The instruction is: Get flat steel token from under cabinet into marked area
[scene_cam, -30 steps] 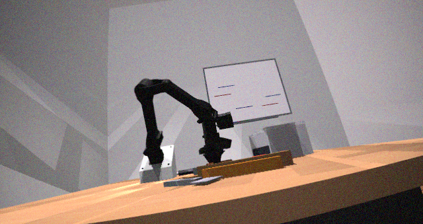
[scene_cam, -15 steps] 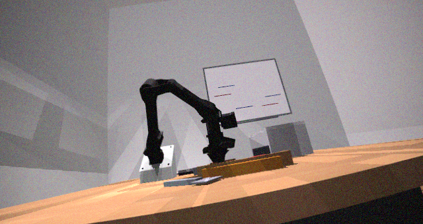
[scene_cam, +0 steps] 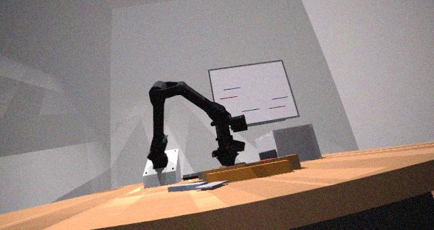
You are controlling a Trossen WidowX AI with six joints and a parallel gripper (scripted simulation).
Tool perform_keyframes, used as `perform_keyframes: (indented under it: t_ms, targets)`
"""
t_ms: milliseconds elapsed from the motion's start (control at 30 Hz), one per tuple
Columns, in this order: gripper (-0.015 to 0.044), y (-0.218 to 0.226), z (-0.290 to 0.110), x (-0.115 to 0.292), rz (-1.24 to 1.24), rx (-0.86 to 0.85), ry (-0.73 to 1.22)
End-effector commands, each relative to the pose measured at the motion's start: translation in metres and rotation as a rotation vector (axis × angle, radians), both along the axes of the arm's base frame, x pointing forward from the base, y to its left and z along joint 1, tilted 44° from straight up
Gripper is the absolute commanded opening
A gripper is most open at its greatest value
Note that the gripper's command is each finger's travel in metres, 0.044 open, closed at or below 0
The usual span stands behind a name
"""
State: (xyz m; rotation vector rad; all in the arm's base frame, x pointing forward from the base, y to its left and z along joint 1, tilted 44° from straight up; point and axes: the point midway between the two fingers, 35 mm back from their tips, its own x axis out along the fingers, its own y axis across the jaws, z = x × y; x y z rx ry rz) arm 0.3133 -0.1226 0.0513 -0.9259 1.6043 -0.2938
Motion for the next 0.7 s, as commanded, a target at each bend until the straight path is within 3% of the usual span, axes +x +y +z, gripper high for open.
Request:
perform_keyframes:
  t_ms: [0, 667]
  targets:
    - [0.0, 0.002, -0.001, 0.007, 0.0, -0.002, -0.003]
    - [0.0, 0.01, -0.008, 0.029, 0.0, -0.001, -0.004]
